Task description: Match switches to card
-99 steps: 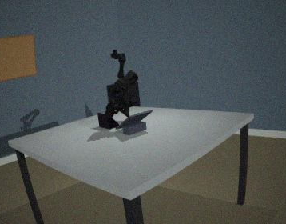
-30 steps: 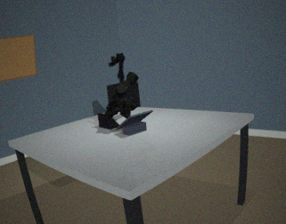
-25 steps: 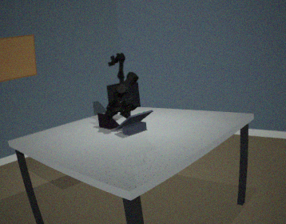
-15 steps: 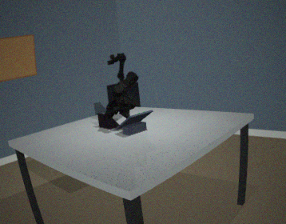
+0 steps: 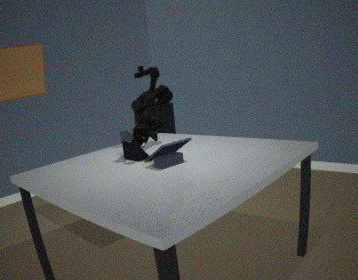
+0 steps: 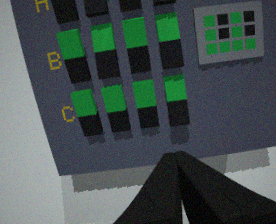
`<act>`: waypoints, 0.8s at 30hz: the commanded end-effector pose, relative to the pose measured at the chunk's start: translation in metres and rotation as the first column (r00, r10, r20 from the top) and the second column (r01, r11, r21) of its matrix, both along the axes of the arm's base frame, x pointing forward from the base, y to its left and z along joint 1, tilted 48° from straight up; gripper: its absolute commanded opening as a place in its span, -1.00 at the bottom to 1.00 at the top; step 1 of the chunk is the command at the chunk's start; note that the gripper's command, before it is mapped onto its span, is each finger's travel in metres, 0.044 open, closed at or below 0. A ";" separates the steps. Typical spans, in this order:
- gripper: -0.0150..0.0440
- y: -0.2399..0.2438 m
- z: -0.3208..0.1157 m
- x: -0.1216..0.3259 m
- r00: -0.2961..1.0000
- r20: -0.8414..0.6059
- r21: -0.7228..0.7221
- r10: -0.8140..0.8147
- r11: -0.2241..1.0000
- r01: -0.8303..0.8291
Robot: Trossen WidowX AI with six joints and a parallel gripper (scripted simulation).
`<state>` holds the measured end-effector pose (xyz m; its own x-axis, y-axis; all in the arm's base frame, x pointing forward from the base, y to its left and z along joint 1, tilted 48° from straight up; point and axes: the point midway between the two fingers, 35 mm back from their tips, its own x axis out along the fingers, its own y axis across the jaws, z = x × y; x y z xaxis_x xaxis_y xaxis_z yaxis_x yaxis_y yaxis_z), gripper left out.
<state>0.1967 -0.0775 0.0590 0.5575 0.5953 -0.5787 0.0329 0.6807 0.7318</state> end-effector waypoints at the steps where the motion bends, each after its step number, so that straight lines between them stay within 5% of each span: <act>1: -0.49 -0.008 -0.007 -0.002 1.000 -0.004 0.003 0.002 1.000 -0.002; 24: -0.49 0.023 -0.036 0.026 1.000 0.017 0.003 -0.017 1.000 0.017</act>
